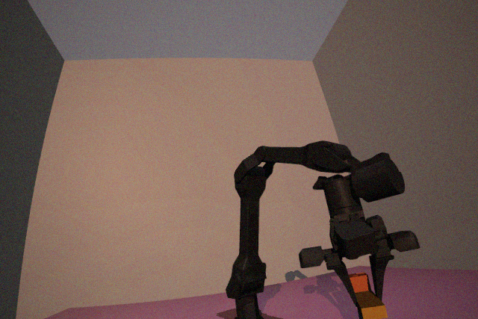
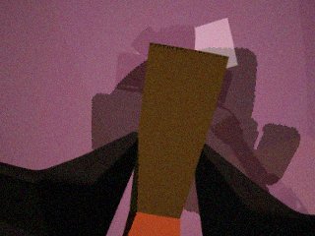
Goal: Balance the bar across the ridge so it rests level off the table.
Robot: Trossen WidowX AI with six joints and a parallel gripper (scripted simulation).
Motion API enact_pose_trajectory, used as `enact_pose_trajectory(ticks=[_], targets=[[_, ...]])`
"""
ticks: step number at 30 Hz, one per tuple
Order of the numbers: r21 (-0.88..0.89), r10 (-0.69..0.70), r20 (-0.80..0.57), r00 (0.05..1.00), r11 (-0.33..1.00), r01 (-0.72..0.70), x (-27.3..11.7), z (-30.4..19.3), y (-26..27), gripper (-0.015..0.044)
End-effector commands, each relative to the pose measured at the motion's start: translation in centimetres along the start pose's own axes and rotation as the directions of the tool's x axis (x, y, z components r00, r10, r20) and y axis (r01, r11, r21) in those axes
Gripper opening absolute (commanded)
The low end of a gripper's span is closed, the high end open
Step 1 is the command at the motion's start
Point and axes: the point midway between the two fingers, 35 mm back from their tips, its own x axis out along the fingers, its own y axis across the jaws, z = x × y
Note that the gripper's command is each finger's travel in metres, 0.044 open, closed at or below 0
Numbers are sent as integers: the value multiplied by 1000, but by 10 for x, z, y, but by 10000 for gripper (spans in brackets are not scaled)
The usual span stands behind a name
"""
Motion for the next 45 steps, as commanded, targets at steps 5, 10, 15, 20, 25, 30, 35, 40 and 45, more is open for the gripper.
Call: enact_pose_trajectory(ticks=[5, 10, 15, 20, 25, 30, 35, 40, 45], targets=[[0, 0, 0, 1000, 1000, 0, 0, 0, 0, 0], [0, 0, 0, 1000, 1000, 0, 0, 0, 0, 0], [0, 0, 0, 1000, 1000, 0, 0, 0, 0, 53], [0, 0, 0, 1000, 1000, 0, 0, 0, 0, 167], [0, 0, 0, 1000, 1000, 0, 0, 0, 0, 167], [0, 0, 0, 1000, 1000, 0, 0, 0, 0, 167], [0, 0, 0, 1000, 1000, 0, 0, 0, 0, 168], [0, 0, 0, 1000, 1000, 0, 0, 0, 0, 169], [0, 0, 0, 1000, 1000, 0, 0, 0, 0, 170]])
